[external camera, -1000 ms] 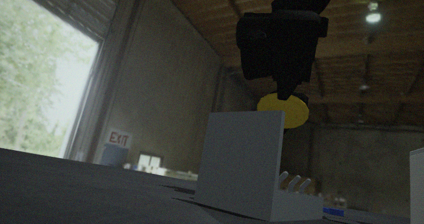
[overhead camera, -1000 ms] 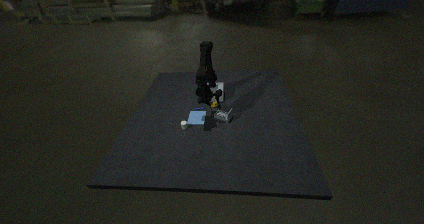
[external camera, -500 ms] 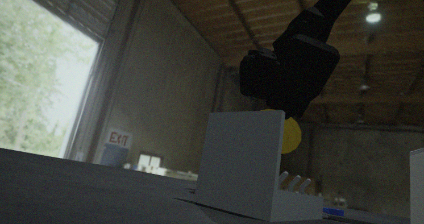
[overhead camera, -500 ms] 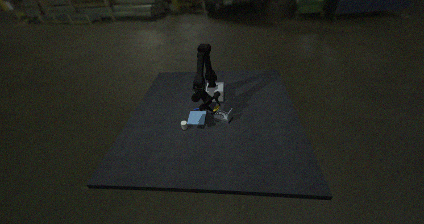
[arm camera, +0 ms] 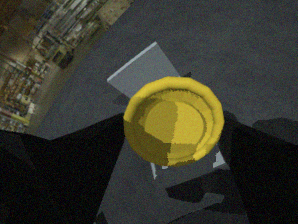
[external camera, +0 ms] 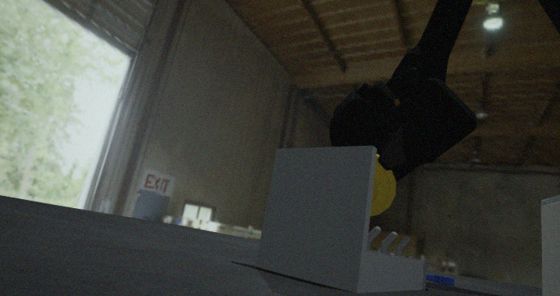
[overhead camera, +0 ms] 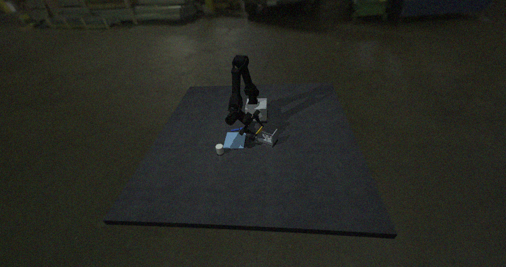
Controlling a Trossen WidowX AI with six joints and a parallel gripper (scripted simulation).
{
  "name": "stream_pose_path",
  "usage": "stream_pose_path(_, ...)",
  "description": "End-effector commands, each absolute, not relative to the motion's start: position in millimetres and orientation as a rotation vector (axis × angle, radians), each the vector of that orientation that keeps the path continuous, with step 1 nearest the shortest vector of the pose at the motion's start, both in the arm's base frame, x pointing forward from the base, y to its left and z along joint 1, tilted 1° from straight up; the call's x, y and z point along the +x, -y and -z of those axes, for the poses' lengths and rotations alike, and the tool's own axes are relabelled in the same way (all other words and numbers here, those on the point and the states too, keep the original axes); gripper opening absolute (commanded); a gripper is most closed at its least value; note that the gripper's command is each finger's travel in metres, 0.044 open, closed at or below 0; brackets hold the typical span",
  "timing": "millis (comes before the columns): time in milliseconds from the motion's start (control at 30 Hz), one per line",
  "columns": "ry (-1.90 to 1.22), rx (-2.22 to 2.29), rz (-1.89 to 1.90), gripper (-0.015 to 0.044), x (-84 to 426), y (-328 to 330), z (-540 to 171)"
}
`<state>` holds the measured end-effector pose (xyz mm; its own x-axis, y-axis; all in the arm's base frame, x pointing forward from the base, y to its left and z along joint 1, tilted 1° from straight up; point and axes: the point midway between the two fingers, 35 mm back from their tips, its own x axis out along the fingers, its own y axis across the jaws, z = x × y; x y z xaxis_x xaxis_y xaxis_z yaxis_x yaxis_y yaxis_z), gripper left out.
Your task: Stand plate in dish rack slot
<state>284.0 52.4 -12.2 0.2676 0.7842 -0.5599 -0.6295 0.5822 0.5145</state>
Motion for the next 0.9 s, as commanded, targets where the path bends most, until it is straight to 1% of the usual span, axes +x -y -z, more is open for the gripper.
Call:
stream_pose_path(0,-0.792,0.188,-1.009,0.0000,279,-53,15)
stream_pose_path(667,-0.186,-0.015,-1.133,0.0000,256,-52,5)
stream_pose_path(867,-0.108,-0.042,-1.134,0.0000,253,-51,1)
